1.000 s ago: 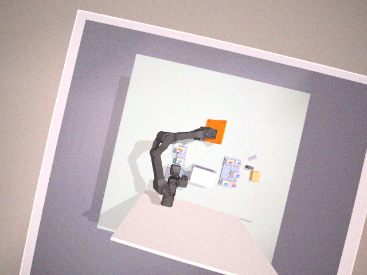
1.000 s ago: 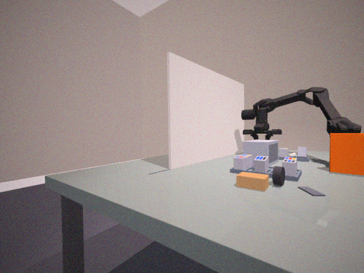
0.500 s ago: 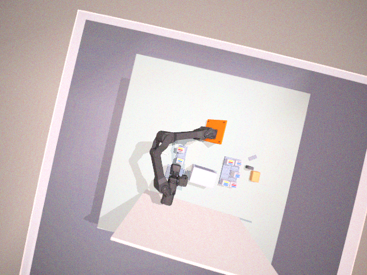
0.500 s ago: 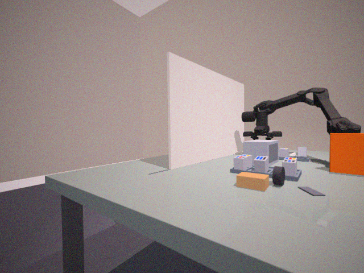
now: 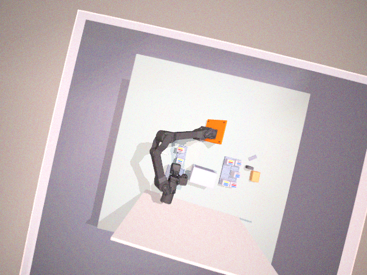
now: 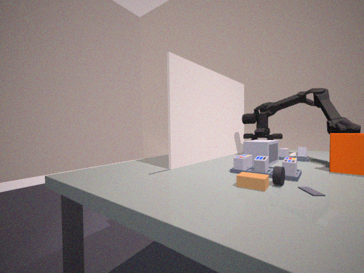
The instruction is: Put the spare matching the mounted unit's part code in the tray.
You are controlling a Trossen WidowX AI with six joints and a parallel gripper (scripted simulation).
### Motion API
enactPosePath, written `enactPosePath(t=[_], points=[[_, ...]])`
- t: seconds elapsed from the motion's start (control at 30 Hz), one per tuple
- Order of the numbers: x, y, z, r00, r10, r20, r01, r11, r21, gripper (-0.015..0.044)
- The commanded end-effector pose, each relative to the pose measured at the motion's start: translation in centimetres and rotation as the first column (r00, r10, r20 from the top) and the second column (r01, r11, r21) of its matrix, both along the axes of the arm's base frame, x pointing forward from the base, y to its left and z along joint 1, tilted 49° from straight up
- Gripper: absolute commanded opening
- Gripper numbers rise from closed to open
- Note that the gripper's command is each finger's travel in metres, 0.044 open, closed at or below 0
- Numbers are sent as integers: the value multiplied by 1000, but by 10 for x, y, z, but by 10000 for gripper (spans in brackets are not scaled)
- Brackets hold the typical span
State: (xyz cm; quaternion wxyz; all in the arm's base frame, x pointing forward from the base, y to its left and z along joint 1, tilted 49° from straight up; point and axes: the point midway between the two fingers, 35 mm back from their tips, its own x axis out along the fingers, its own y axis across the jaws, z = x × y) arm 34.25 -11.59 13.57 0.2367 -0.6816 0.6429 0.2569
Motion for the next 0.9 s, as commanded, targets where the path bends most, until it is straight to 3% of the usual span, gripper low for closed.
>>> enactPosePath(t=[0.0,0.03,0.6,0.87], points=[[-2,-3,-3,1000,4,-7,-4,1000,-7,0],[-2,-3,-3,1000,4,-7,-4,1000,-7,0],[0,-1,-1,1000,0,0,0,1000,0,440],[-4,73,60,994,76,-79,-77,997,-10,440]])
